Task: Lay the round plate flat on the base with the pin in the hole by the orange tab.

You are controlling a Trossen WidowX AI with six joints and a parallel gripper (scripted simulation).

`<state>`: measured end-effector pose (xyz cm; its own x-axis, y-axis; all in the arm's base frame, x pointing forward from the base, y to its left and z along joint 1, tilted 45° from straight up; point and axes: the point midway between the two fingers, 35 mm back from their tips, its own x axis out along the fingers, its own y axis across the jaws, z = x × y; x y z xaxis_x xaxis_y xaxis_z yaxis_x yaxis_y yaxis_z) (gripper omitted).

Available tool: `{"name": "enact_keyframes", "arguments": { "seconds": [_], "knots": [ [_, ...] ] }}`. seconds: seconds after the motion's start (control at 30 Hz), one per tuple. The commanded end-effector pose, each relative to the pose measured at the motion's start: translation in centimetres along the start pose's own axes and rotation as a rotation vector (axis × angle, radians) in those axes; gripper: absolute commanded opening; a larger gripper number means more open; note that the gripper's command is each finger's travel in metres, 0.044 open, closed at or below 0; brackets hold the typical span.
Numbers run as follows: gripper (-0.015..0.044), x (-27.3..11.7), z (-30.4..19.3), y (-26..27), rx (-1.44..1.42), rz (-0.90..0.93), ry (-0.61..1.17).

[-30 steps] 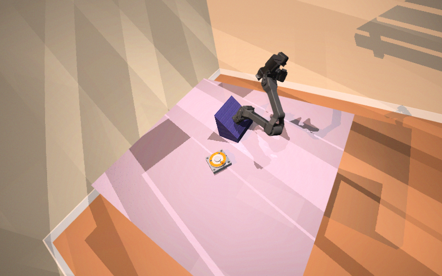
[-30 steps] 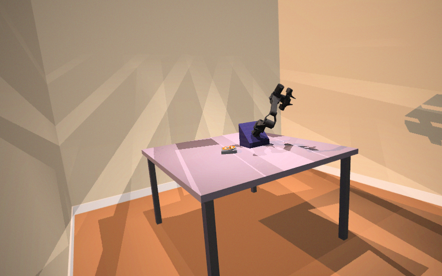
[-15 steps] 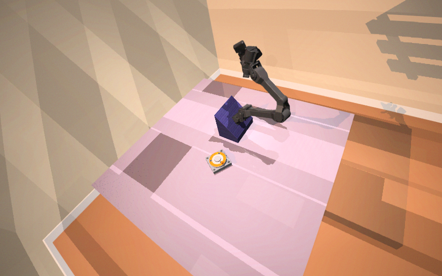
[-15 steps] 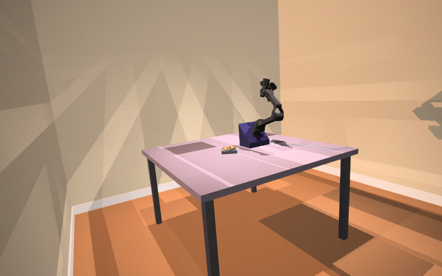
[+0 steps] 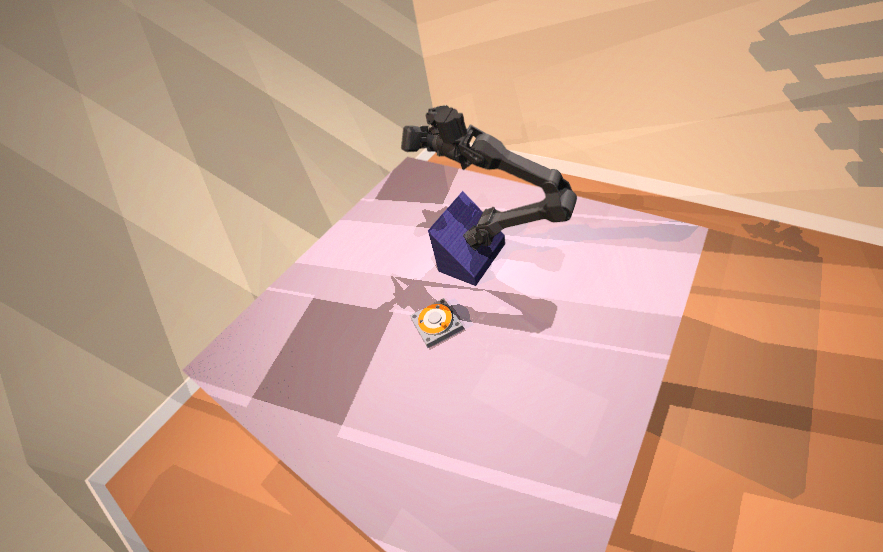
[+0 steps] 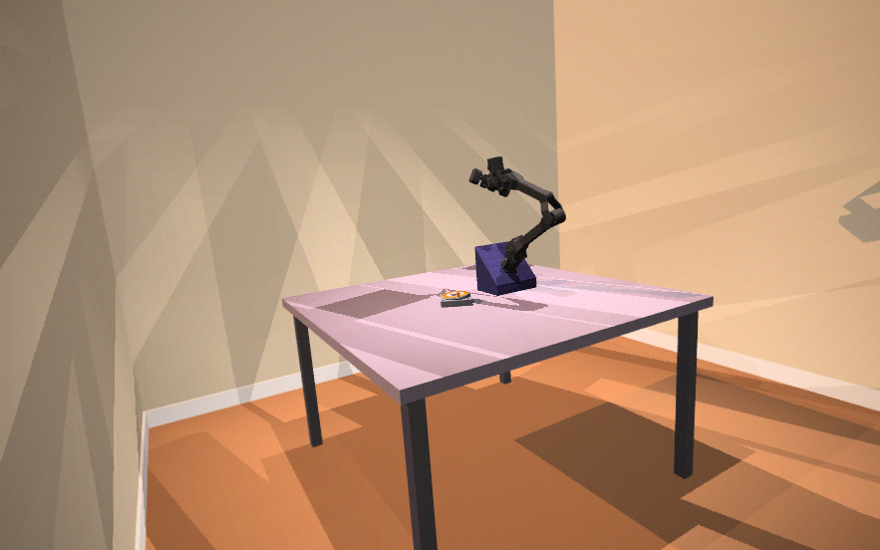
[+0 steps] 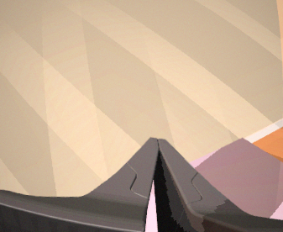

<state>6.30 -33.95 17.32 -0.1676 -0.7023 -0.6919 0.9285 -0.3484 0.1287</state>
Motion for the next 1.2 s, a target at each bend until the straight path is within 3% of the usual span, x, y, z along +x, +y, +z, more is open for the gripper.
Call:
{"name": "enact_keyframes", "arguments": {
  "seconds": [0.0,0.33,0.53,0.97,1.07,1.17],
  "knots": [
    [0.0,-0.5,-5.6,5.5,-0.255,0.161,0.181],
    [0.0,-5.1,-16.6,12.3,-0.728,0.461,0.486],
    [0.0,-10.4,-25.4,14.3,-1.079,0.688,0.726],
    [0.0,-22.6,-39.4,10.7,-1.639,1.113,1.24],
    [0.0,-25.6,-41.8,8.9,-1.724,1.206,1.381],
    [0.0,-26.4,-42.2,8.3,-1.737,1.224,1.414]
  ]
}}
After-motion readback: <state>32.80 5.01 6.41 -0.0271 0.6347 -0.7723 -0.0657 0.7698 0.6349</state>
